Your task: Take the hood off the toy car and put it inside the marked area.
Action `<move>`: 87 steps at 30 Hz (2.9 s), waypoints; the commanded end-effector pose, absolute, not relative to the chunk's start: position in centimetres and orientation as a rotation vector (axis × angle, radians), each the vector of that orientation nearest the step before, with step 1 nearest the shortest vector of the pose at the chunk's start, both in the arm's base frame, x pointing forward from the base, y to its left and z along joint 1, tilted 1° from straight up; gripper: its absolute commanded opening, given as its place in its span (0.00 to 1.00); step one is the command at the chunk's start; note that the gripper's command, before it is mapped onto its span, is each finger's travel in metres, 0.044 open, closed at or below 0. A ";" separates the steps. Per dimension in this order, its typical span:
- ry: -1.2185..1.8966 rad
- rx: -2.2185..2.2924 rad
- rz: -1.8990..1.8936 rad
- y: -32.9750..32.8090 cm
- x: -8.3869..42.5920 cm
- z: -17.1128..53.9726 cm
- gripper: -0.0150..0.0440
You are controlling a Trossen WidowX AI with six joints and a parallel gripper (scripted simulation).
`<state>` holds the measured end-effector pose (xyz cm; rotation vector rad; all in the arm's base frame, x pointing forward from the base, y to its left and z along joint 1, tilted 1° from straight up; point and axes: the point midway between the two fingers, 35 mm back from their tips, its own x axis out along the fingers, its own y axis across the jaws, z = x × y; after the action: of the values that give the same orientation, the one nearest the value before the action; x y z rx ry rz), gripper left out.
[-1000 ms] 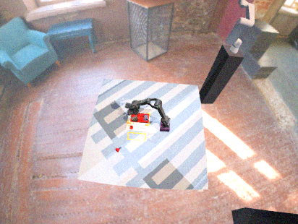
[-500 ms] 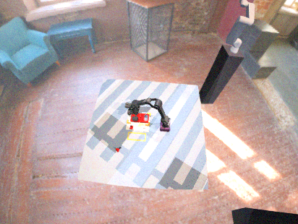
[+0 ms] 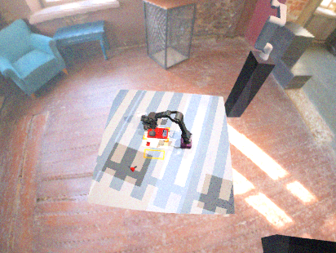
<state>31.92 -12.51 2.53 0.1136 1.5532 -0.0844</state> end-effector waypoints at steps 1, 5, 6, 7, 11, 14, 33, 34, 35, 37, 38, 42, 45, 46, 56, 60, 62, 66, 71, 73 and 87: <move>1.539 0.109 -0.087 -12.6 32.1 3.3 0.25; 1.539 0.109 -0.087 -12.6 32.1 3.6 0.25; 1.539 0.109 -0.087 -12.6 32.1 3.7 0.25; 1.539 0.109 -0.087 -12.6 32.1 3.7 0.25; 1.539 0.109 -0.087 -12.6 32.1 4.0 0.25; 1.539 0.109 -0.087 -12.6 32.1 4.1 0.25; 1.551 0.115 -0.087 -12.1 32.0 7.4 0.25; 1.551 0.115 -0.087 -11.7 32.2 7.4 0.25; 1.551 0.115 -0.086 -11.4 32.3 7.4 0.25; 1.550 0.115 -0.086 -10.7 32.5 7.5 0.25; 1.550 0.115 -0.086 -10.4 32.6 7.5 0.25; 1.549 0.115 -0.086 -9.0 32.9 7.6 0.25; 1.548 0.115 -0.085 -7.9 33.1 7.7 0.25; 1.548 0.116 -0.085 -7.6 33.2 7.7 0.25; 1.546 0.119 -0.083 -4.1 33.6 7.9 0.25; 1.545 0.121 -0.082 -2.7 33.6 7.9 0.25; 1.544 0.121 -0.082 -2.0 33.7 8.0 0.25; 1.544 0.121 -0.081 -0.5 33.6 8.1 0.25; 1.543 0.121 -0.079 1.2 33.5 8.2 0.25; 1.543 0.121 -0.079 1.9 33.5 8.2 0.25; 1.541 0.123 -0.074 6.8 32.5 8.5 0.25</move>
<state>32.86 5.64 8.13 0.1174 1.5498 -0.0727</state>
